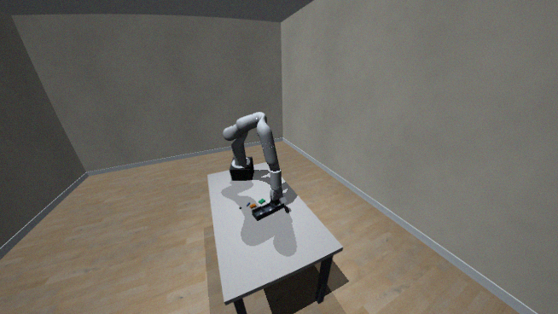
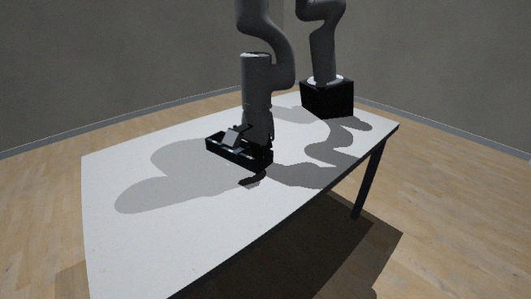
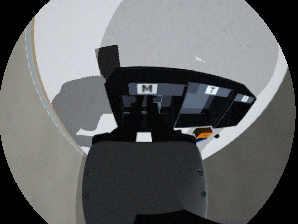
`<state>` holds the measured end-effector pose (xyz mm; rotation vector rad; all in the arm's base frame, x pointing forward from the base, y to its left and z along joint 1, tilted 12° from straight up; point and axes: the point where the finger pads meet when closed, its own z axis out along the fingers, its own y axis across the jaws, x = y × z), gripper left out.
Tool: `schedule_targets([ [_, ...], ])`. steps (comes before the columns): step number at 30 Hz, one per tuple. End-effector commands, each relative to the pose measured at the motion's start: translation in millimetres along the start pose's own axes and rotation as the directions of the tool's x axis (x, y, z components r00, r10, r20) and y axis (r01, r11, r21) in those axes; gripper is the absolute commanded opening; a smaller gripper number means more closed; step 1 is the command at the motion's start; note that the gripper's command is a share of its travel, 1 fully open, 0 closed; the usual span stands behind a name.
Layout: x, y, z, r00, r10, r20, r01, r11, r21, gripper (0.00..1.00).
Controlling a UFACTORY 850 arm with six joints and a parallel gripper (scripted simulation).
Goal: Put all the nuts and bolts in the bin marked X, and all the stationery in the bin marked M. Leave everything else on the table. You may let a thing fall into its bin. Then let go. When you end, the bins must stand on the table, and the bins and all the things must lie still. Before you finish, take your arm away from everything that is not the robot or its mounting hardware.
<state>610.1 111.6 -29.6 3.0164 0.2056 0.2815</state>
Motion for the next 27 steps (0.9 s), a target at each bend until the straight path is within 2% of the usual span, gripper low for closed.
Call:
schedule_targets([
  [1, 1, 0, -1, 1.000, 0.000, -0.002, 0.000, 1.000, 0.000, 0.07],
  [27, 1, 0, -27, 1.000, 0.000, -0.002, 0.000, 1.000, 0.000, 0.07],
])
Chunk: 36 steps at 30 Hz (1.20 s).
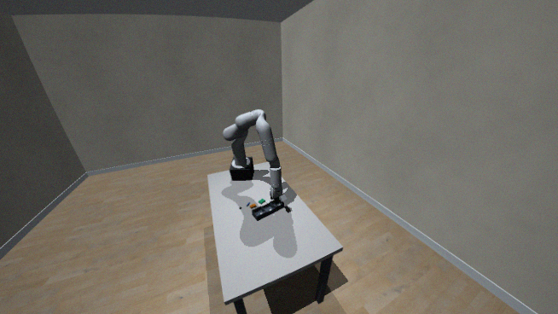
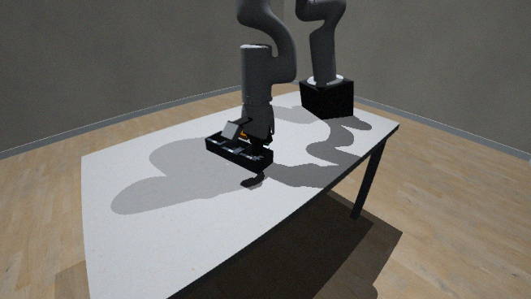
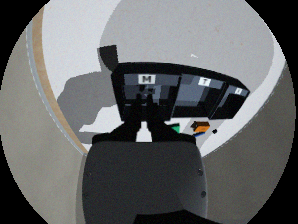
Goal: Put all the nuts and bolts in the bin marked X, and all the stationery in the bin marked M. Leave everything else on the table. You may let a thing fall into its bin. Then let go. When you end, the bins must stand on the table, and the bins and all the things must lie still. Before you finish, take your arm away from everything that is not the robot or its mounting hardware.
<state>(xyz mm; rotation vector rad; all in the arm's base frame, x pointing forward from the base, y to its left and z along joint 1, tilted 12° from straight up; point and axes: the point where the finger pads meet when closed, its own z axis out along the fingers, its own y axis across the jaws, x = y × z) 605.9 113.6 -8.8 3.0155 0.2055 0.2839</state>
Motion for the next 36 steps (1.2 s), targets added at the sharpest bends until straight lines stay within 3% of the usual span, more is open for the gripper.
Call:
schedule_targets([
  [1, 1, 0, -7, 1.000, 0.000, 0.000, 0.000, 1.000, 0.001, 0.07],
  [5, 1, 0, -9, 1.000, 0.000, 0.000, 0.000, 1.000, 0.001, 0.07],
  [12, 1, 0, -37, 1.000, 0.000, 0.000, 0.000, 1.000, 0.001, 0.07],
  [22, 1, 0, -47, 1.000, 0.000, 0.000, 0.000, 1.000, 0.001, 0.07],
  [36, 1, 0, -163, 1.000, 0.000, 0.000, 0.000, 1.000, 0.001, 0.07],
])
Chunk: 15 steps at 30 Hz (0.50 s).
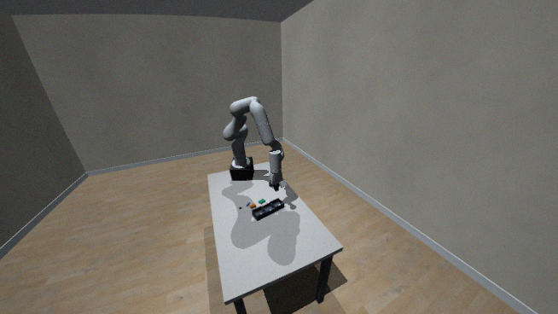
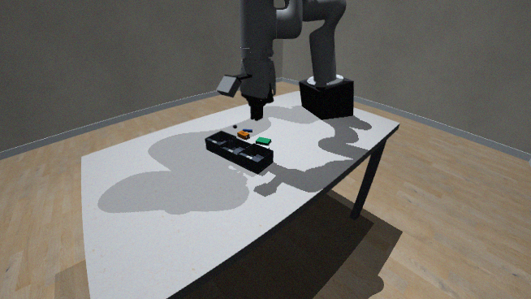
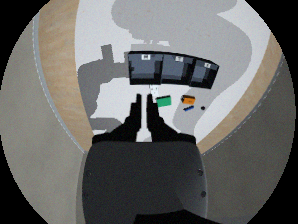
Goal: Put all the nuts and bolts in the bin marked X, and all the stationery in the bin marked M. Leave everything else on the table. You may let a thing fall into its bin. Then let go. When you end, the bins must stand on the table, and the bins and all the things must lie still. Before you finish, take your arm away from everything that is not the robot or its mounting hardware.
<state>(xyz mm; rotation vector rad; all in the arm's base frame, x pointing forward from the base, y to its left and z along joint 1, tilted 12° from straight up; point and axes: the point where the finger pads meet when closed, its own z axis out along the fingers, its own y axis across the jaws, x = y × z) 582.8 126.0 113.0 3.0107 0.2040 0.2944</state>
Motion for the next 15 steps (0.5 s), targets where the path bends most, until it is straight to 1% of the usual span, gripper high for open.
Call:
schedule_targets([
  [1, 0, 1, -39, 1.000, -0.001, 0.006, 0.001, 1.000, 0.005, 0.07],
  [13, 0, 1, -39, 1.000, -0.001, 0.006, 0.001, 1.000, 0.005, 0.07],
  [14, -3, 8, -36, 0.999, -0.051, 0.006, 0.051, 0.999, 0.006, 0.30],
  [15, -7, 14, -32, 0.999, -0.052, 0.006, 0.052, 0.999, 0.006, 0.30],
])
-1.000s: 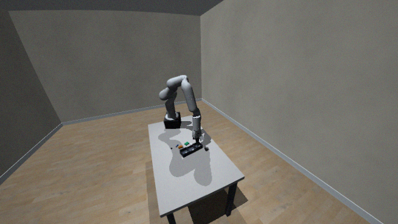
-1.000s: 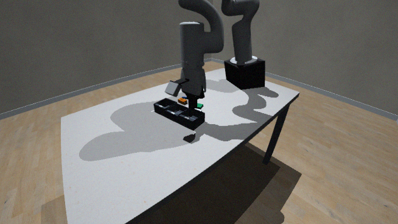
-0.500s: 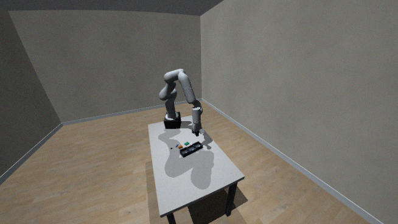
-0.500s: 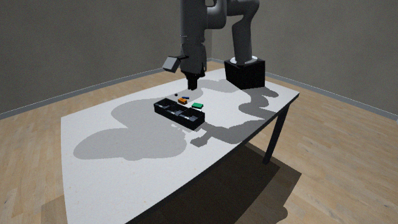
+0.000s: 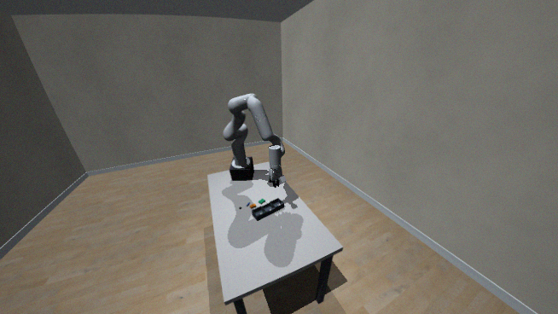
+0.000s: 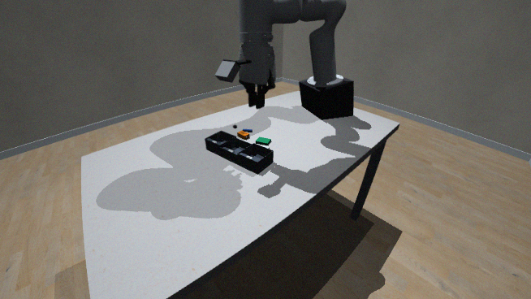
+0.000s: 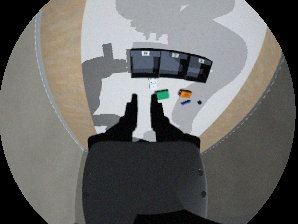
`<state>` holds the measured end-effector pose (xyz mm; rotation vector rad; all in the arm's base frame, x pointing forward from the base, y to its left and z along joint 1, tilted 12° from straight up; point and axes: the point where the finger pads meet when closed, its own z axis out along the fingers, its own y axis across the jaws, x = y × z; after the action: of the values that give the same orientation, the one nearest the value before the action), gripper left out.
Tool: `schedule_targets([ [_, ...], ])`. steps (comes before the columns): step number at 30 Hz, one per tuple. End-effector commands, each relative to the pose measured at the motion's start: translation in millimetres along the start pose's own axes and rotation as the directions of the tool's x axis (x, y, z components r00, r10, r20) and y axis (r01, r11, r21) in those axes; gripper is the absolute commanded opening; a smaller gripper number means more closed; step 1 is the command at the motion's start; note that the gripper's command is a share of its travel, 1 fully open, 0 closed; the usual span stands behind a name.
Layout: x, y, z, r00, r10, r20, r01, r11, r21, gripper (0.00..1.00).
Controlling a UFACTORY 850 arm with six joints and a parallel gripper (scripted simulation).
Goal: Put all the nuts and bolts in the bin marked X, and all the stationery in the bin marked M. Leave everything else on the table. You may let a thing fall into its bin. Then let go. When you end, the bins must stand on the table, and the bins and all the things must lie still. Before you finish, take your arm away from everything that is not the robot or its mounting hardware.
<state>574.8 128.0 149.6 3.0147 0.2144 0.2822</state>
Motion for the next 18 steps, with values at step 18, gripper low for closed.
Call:
schedule_targets([
  [18, -70, 118, 57, 0.999, -0.045, -0.001, 0.045, 0.999, 0.000, 0.30],
])
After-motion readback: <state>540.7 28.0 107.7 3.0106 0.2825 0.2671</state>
